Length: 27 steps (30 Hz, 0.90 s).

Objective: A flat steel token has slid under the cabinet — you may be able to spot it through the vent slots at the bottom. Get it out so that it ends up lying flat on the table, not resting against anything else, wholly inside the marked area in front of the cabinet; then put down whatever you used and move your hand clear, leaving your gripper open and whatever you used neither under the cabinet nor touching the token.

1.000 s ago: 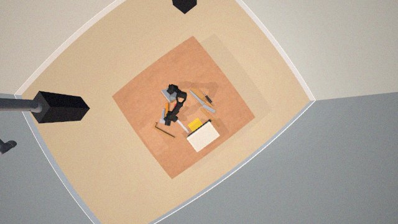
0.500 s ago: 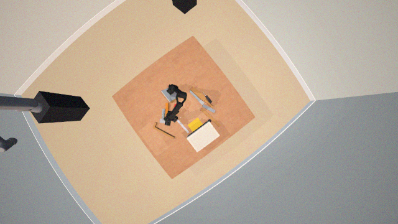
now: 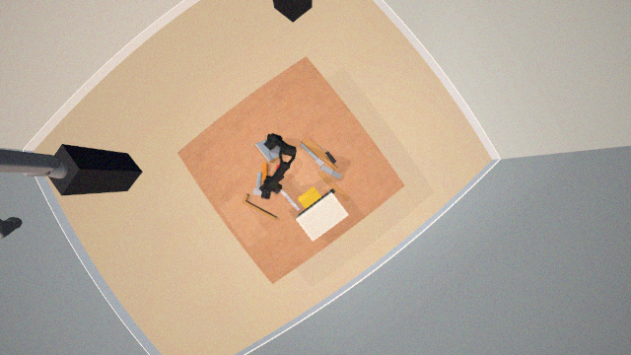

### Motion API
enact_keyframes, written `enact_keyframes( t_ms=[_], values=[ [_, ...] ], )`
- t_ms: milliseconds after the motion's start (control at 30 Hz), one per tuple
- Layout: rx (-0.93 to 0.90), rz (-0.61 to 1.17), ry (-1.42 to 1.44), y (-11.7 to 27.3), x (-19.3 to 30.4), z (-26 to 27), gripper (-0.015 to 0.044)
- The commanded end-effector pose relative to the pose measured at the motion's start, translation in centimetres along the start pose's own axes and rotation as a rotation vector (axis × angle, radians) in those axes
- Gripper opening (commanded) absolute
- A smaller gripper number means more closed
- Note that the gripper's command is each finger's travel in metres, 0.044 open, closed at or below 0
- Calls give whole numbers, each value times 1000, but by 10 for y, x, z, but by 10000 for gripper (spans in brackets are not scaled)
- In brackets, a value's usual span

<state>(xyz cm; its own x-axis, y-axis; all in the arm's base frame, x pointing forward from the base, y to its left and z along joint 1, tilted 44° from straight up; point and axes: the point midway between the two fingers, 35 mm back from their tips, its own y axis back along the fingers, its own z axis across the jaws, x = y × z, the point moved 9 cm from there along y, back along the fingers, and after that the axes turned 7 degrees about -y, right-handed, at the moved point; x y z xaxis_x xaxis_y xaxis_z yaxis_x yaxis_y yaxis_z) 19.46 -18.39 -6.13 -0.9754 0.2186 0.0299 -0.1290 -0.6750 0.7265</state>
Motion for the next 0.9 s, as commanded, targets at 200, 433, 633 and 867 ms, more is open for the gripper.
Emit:
enact_keyframes(
  t_ms=[200, 433, 633, 867],
  values=[
    [0, -2, 28, 0, -13, 2, 0],
    [-1, -2, 41, 0, -23, 4, 0],
    [-2, -3, 47, 0, -32, 5, 0],
    [-2, -3, 51, 0, -42, 7, 0]
  ],
)
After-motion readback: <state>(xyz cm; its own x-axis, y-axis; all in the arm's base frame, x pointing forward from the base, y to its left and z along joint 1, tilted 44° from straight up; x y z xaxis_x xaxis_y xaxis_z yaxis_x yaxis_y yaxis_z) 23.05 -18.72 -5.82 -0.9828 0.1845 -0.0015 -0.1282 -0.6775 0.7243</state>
